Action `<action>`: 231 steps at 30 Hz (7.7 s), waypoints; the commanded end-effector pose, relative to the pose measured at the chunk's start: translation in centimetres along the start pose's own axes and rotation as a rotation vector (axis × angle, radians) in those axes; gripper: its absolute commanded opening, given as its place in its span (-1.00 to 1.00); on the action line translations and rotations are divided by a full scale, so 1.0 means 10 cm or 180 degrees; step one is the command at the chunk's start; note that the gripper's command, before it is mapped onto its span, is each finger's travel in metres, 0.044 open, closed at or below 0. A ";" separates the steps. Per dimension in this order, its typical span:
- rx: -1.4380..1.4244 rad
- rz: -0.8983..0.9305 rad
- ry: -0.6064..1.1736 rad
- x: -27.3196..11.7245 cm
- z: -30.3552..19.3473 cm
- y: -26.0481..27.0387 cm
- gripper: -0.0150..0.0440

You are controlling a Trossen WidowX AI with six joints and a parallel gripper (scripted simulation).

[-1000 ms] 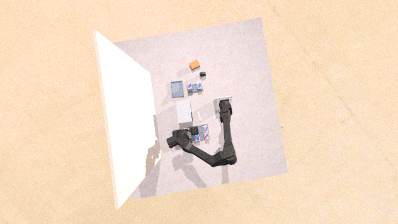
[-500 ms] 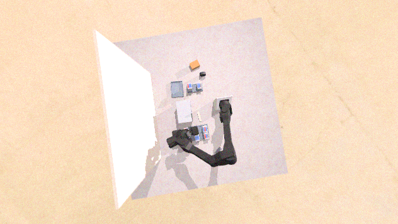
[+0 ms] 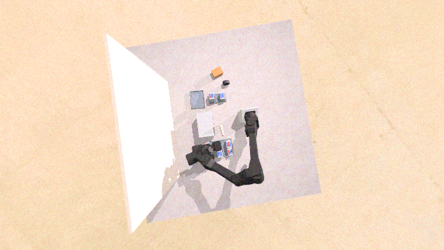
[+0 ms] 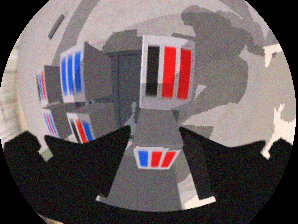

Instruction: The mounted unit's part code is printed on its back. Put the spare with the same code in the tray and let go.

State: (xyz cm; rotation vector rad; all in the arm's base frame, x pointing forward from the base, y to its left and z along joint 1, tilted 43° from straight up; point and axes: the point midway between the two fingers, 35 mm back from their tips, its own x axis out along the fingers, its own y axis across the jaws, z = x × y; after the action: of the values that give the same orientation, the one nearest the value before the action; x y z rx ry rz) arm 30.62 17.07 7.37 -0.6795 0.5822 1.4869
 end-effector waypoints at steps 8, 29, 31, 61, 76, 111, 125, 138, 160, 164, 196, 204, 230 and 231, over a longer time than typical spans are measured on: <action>0.0021 0.0005 0.0014 0.01 -0.01 0.00 0.53; 0.0021 0.0005 0.0014 0.01 -0.01 0.00 0.53; 0.0021 0.0005 0.0014 0.01 -0.01 0.00 0.53; 0.0021 0.0005 0.0014 0.01 -0.01 0.00 0.53; 0.0001 0.0001 0.0000 0.00 0.00 0.00 -0.34; 0.0038 0.0002 0.0049 -1.14 -0.02 -0.02 -0.49; 0.0104 -0.0009 0.0103 -1.52 -0.19 -0.07 -0.49; 0.0160 -0.0025 0.0206 -1.59 -0.87 -0.35 -0.49; 0.0122 -0.0003 0.0216 -1.68 -2.28 -0.48 -0.49; 0.0103 0.0002 0.0201 -1.68 -2.53 -0.45 -0.49; 0.0014 0.0001 0.0102 -1.49 -3.51 -0.17 -0.49; 0.0014 0.0000 0.0104 -1.41 -3.52 -0.18 -0.49; 0.0014 -0.0002 0.0106 -1.15 -3.54 -0.21 -0.49; 0.0014 -0.0002 0.0106 -1.14 -3.54 -0.21 -0.49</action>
State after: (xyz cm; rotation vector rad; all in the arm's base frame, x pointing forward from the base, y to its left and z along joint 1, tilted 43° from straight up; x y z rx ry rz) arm 34.74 -16.60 -8.38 -0.7146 0.6093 1.4764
